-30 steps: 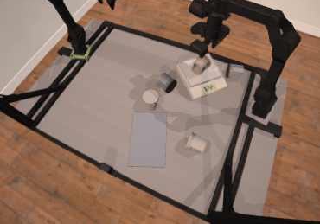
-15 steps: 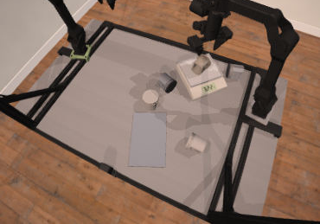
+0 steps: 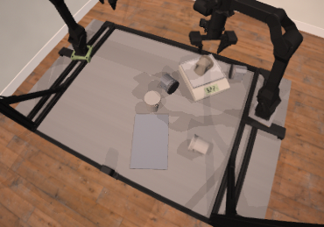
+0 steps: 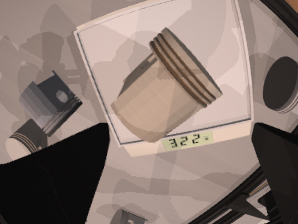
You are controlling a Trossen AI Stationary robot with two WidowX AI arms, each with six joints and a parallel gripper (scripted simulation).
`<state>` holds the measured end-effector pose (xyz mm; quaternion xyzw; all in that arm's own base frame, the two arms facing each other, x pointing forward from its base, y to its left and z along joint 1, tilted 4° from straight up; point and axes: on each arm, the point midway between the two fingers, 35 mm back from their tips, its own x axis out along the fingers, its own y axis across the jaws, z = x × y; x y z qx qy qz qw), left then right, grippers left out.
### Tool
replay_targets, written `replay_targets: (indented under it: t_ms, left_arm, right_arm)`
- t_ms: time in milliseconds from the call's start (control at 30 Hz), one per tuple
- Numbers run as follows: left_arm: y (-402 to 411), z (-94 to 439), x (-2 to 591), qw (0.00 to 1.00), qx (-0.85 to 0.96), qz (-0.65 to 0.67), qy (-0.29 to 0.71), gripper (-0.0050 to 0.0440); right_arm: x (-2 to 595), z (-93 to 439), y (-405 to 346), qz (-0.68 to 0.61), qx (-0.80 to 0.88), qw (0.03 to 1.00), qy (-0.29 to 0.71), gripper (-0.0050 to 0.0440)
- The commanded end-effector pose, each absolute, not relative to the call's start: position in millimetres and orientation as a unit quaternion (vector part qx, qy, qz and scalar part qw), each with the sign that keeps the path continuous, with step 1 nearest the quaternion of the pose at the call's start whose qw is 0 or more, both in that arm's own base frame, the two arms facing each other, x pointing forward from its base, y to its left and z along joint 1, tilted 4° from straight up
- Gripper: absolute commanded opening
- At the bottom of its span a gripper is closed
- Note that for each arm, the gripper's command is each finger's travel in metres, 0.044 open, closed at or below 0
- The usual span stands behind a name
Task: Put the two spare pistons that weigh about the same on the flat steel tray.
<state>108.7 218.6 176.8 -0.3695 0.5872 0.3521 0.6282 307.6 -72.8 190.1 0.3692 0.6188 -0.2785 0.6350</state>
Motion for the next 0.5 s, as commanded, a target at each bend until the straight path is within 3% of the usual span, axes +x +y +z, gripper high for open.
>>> replay_targets:
  t_ms: [0, 467]
  left_arm:
    - [218.2, 176.7, 109.0, 0.629, -0.370, 0.351, 0.587, 0.0440]
    - [218.2, 176.7, 109.0, 0.629, -0.370, 0.351, 0.587, 0.0440]
  right_arm:
    - [307.5, 188.6, -73.2, -0.306, 0.412, 0.611, 0.603, 0.0378]
    - [307.5, 188.6, -73.2, -0.379, 0.519, 0.538, 0.545, 0.0378]
